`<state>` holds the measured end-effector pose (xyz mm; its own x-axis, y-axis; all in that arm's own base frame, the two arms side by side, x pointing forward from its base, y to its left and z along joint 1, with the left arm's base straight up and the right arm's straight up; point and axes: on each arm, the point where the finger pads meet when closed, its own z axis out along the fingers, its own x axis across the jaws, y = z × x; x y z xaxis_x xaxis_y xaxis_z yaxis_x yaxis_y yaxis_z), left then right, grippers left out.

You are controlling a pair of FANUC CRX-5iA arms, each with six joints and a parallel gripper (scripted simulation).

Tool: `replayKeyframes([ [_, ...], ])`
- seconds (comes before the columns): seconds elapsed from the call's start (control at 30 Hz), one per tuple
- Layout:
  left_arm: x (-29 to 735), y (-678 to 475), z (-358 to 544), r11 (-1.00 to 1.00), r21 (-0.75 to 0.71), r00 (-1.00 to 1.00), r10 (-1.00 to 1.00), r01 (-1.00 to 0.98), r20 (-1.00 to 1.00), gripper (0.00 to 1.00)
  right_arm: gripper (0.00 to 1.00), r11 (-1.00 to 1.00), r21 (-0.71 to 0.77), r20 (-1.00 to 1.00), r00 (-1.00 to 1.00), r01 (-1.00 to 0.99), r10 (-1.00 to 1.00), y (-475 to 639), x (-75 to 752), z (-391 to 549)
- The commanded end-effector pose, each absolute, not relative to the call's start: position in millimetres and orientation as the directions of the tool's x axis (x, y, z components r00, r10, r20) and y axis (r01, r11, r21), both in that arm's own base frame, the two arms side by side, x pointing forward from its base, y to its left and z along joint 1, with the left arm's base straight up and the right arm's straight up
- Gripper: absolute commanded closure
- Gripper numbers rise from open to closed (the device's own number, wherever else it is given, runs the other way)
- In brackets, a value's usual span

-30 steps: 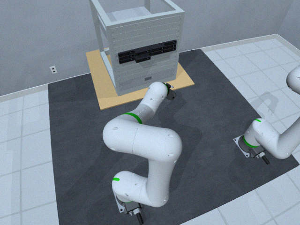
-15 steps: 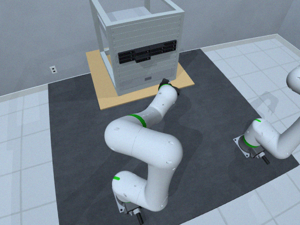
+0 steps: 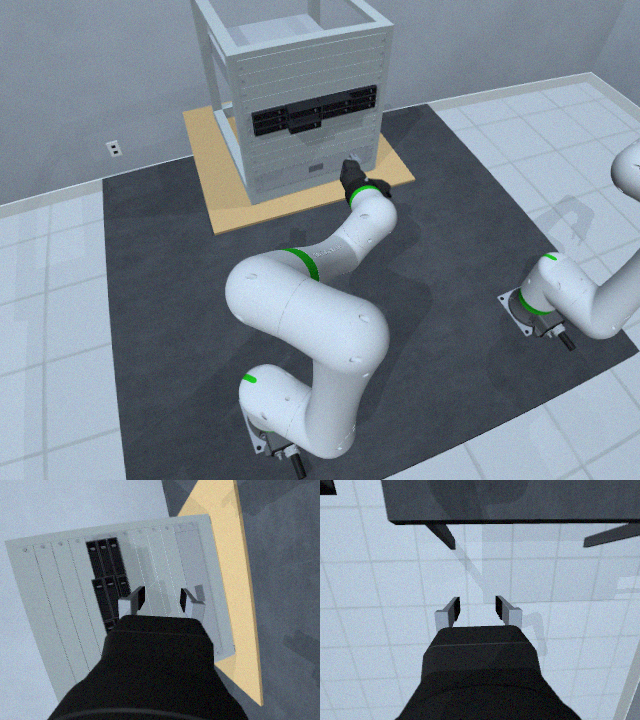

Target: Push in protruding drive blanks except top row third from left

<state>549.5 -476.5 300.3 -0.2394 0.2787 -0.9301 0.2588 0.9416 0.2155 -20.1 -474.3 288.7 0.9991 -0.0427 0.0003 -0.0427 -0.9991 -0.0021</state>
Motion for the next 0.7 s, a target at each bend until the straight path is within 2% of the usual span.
replayKeyframes([
  [0.0,546,-468,325,0.972,0.168,-0.186,0.198,0.166,-0.962,0.0,0.0,-0.999,0.0,0.0,0.999,-0.043,-0.043,-475,-20,290],
  [0.67,522,-446,385,1.0,0.023,-0.026,0.024,0.011,-0.999,0.0,0.0,-0.999,0.0,0.0,0.999,-0.043,-0.043,-475,-20,290],
])
